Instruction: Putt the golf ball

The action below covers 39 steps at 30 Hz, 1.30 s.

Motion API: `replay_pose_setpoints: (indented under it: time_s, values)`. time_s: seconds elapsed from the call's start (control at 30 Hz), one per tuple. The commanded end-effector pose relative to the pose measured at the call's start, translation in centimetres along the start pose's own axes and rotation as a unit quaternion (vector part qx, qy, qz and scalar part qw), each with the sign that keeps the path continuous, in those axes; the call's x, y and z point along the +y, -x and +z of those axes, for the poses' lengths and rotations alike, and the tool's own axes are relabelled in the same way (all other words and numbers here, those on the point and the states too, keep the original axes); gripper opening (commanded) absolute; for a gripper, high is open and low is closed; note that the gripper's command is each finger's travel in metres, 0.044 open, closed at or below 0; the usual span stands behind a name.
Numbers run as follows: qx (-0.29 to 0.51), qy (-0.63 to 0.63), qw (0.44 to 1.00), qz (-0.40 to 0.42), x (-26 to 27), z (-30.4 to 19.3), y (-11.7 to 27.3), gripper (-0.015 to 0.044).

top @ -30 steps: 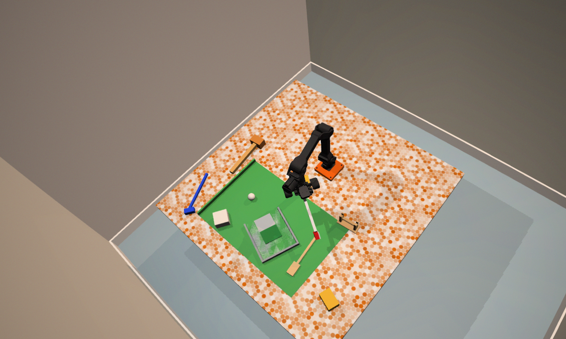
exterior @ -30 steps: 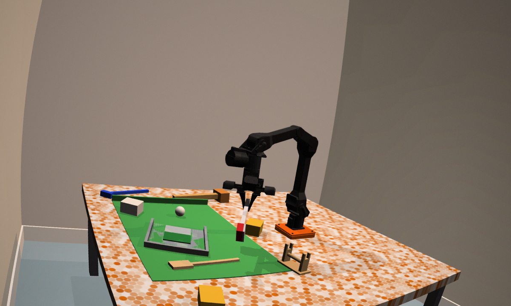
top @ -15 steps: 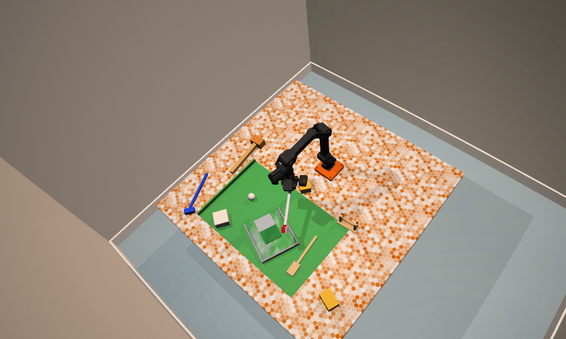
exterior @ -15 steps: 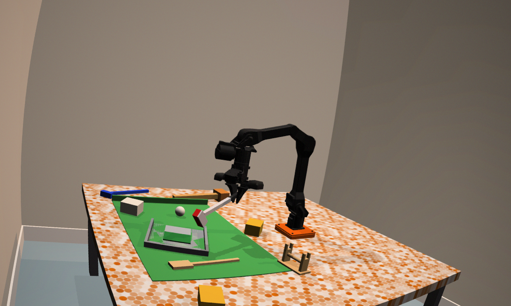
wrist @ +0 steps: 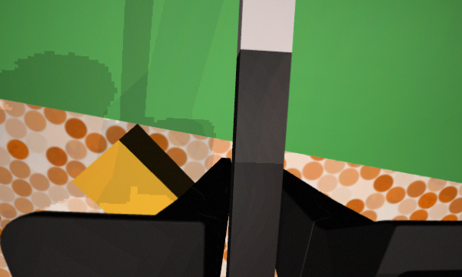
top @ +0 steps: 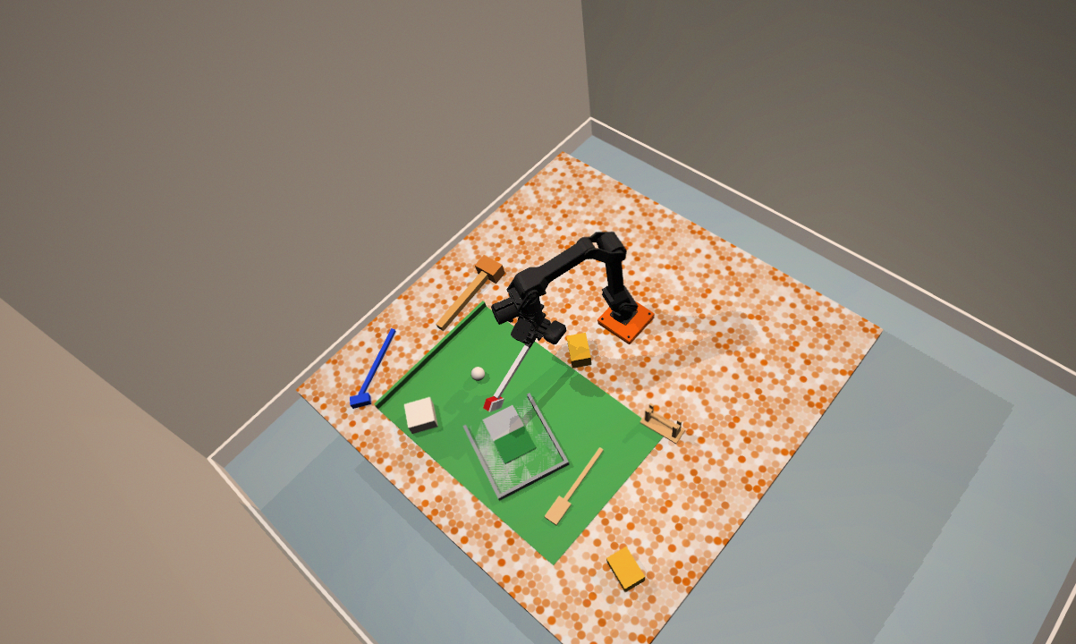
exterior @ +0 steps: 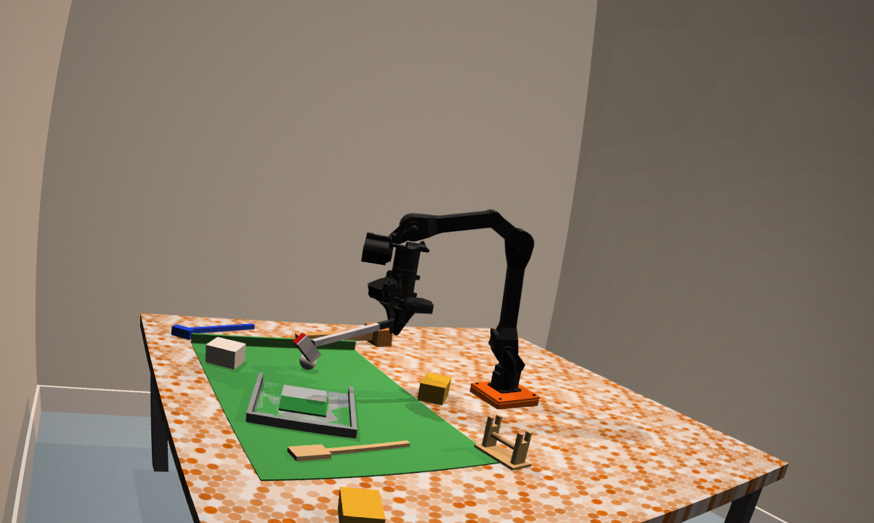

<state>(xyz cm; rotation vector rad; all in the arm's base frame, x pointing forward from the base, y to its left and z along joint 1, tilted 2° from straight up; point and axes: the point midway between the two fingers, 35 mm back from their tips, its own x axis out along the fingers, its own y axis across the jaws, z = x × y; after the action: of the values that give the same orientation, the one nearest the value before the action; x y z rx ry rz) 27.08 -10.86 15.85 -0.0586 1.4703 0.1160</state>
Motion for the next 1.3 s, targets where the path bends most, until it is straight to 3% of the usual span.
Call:
replay_pose_setpoints:
  time_s: [0.0,0.5,1.27]
  values:
    - [0.002,-0.061,0.998,-0.008,-2.0,-1.0,0.5,0.0000]
    - [0.019,-0.249,0.968,-0.025,-7.5,-5.7,1.5,0.0000]
    - [0.019,-0.251,0.967,-0.025,-7.7,-6.0,-2.8,0.0000]
